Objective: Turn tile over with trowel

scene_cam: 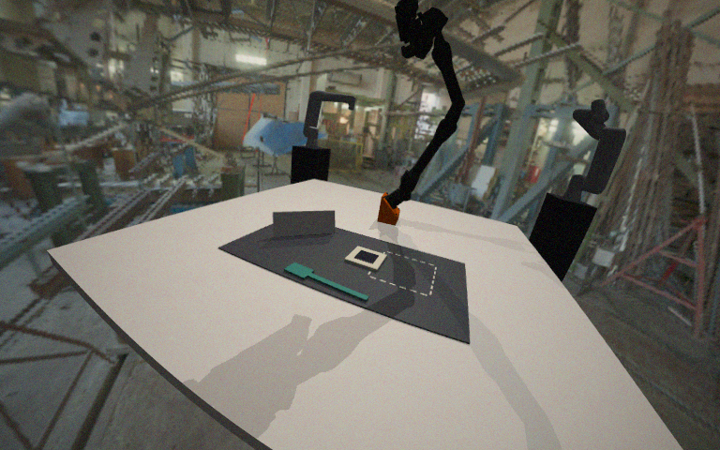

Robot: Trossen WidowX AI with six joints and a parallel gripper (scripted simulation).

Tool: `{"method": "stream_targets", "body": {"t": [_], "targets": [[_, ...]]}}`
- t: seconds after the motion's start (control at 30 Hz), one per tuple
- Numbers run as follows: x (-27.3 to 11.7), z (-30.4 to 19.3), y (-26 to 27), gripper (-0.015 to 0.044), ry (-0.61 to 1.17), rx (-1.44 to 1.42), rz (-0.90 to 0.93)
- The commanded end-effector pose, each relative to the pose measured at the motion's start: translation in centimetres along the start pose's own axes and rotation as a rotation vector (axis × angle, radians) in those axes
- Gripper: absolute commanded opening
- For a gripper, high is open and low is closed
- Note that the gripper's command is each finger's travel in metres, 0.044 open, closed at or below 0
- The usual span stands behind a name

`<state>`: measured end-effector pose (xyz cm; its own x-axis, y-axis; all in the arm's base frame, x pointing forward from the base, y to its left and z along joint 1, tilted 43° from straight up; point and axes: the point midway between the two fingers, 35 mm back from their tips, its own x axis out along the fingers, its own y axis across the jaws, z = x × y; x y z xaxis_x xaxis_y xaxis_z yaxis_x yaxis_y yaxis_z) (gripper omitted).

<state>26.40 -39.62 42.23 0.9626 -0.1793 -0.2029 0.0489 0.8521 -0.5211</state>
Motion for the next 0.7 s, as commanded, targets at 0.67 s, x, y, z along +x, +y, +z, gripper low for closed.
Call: {"method": "stream_targets", "body": {"t": [0.67], "targets": [[10.5,-17.0,12.6,0.0100,0.377,0.645,0.271]]}}
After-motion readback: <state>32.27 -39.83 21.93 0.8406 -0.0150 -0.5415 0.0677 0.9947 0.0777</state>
